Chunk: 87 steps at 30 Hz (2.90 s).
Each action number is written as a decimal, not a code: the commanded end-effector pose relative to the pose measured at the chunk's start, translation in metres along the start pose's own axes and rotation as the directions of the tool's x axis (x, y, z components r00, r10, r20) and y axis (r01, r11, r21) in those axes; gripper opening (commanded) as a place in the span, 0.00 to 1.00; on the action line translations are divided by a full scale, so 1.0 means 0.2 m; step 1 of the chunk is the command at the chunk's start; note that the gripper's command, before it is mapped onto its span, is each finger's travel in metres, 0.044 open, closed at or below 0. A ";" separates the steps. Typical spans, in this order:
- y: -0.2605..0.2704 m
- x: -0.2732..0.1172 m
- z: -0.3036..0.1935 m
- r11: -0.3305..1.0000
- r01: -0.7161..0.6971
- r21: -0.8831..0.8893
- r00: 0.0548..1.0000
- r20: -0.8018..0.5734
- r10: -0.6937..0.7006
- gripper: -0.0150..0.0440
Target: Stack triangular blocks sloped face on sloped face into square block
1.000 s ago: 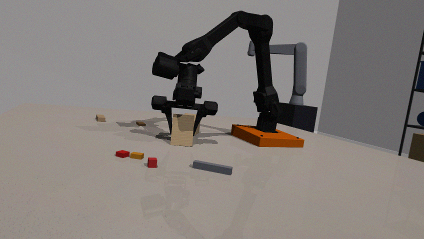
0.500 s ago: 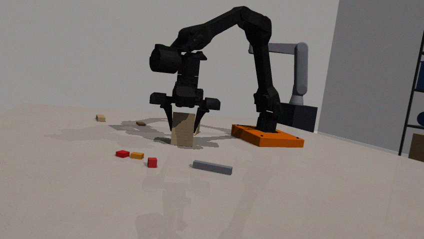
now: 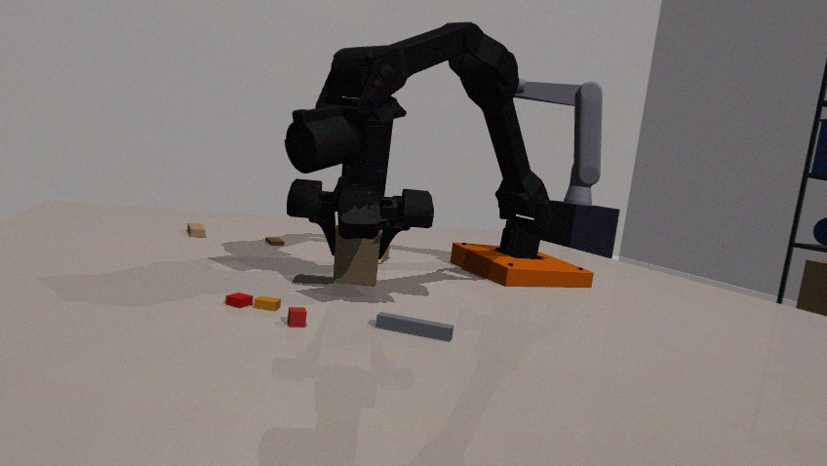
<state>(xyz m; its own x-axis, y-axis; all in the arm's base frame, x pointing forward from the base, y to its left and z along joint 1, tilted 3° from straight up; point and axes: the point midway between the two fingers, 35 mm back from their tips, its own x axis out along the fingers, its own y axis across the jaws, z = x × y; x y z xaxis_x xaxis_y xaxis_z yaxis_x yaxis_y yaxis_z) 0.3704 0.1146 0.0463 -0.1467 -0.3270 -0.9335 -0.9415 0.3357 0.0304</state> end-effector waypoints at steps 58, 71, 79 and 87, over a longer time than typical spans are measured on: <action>-0.03 -0.12 -0.21 0.998 -0.069 0.013 0.761 0.647 0.044 1.00; 0.00 -0.04 -0.31 1.000 0.020 0.008 0.367 0.930 -0.014 1.00; -0.02 0.02 -0.15 1.000 0.020 0.007 0.370 0.929 -0.014 1.00; -0.01 0.13 0.16 1.000 0.019 0.007 0.361 0.932 -0.014 1.00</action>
<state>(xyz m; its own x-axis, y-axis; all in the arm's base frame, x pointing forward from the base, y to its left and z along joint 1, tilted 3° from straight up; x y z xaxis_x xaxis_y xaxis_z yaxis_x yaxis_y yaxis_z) 0.3777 0.1229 0.0230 0.2411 0.7018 -0.6703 -0.9446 0.3281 0.0036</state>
